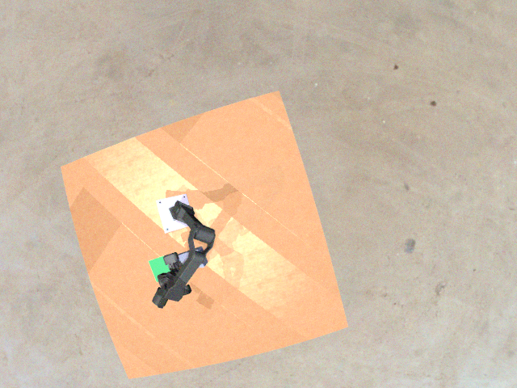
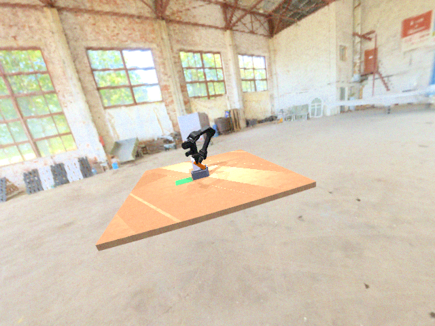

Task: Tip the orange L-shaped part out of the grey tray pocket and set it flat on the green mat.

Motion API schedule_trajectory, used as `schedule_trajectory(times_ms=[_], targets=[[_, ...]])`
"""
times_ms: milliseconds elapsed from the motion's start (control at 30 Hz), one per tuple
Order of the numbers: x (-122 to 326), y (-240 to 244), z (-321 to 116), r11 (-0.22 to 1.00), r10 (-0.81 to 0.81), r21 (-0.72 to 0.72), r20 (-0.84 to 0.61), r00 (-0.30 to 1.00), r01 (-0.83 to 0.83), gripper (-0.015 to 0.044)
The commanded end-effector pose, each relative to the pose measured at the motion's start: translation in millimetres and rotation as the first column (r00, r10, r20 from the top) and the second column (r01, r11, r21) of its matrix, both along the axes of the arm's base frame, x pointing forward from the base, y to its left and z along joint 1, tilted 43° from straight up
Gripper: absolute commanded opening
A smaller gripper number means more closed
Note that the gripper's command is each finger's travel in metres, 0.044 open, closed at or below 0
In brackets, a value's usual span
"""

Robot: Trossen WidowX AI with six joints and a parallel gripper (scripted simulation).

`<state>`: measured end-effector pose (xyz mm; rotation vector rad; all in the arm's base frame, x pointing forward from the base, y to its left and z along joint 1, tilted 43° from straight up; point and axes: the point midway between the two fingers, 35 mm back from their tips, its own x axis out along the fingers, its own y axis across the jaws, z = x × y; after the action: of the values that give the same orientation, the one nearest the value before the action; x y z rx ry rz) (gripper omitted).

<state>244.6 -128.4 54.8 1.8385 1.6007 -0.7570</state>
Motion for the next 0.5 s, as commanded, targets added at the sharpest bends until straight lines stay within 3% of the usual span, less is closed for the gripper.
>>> schedule_trajectory(times_ms=[0, 467], targets=[[0, -6, 5, 1.0, 0.002, -0.007, 0.003, 1.0, -0.002, 0.0], [-2, -15, 16, 1.0, 0.002, -0.007, 0.003, 1.0, -0.002, 0.0]])
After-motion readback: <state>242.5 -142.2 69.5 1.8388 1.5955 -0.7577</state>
